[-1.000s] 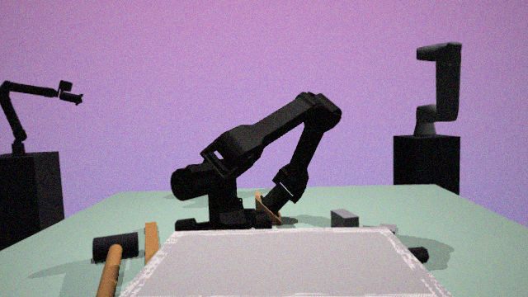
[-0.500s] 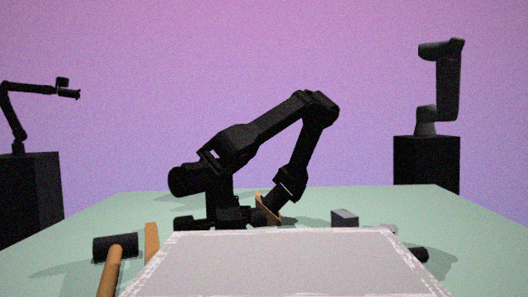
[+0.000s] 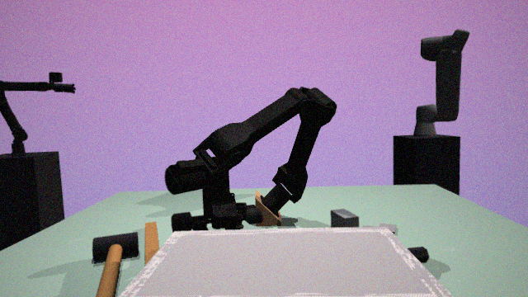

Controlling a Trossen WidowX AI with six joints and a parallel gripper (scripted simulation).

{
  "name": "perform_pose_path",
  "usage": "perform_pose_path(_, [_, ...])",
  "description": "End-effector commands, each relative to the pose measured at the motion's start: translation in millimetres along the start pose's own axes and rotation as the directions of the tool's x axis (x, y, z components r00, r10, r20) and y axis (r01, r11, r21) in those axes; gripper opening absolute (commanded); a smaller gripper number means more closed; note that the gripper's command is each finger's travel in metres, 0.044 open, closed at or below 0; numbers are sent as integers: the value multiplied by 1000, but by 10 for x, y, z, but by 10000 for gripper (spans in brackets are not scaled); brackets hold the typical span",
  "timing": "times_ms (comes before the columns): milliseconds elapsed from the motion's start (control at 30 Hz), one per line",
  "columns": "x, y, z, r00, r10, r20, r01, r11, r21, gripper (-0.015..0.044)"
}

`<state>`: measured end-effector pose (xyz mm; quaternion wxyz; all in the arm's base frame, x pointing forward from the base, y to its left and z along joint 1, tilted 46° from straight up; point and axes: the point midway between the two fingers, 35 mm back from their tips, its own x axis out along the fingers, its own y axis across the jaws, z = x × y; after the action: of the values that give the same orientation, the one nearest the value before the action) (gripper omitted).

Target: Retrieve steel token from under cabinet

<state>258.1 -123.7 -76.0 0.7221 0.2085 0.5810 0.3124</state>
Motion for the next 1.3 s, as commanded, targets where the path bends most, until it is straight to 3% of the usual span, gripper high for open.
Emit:
perform_pose_path(0, [8,6,-76,1000,2,-3,-2,1000,-3,0])
perform_pose_path(800, [-19,-19,-375,1000,0,-2,0,1000,2,0])
perform_pose_path(1033, [-6,-25,-369,1000,1,0,-1,1000,6,184])
perform_pose_path(1133, [-6,-25,-369,1000,1,0,-1,1000,6,200])
perform_pose_path(1267, [-14,-24,-368,1000,2,-4,-2,1000,6,270])
